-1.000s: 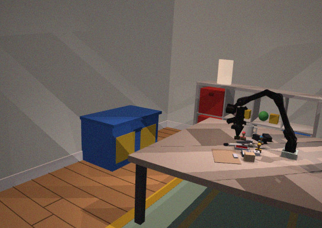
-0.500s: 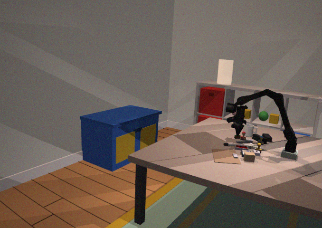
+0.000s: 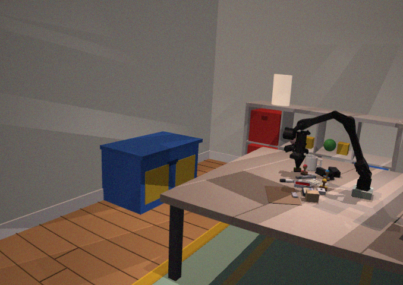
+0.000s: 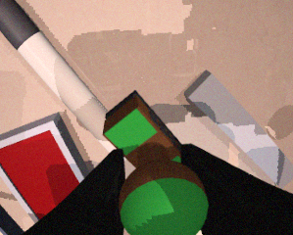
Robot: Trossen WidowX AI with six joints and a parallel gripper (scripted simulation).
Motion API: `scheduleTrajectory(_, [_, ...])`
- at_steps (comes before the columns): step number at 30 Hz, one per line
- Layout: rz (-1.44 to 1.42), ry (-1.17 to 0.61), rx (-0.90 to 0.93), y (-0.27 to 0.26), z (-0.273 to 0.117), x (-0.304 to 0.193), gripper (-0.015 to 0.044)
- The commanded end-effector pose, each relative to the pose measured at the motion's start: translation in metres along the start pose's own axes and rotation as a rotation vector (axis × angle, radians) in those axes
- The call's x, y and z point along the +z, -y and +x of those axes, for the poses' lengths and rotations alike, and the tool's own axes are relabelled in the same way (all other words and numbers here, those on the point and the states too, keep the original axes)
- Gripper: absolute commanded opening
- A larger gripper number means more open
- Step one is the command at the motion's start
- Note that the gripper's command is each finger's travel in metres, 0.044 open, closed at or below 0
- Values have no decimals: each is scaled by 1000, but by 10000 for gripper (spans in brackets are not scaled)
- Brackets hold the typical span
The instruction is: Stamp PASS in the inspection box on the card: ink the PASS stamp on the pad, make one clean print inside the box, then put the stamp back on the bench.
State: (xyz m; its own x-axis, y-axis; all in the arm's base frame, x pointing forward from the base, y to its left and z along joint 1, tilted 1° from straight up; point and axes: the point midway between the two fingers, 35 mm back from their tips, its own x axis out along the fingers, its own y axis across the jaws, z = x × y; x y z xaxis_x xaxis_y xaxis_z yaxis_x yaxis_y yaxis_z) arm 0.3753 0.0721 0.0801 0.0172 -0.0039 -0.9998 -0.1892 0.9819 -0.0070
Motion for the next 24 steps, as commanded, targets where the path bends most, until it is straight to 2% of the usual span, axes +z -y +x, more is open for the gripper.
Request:
scheduleTrajectory(1, [2,3,1,0,-3,0,0])
scheduleTrajectory(24, [2,2,2,-8,-13,-5,0])
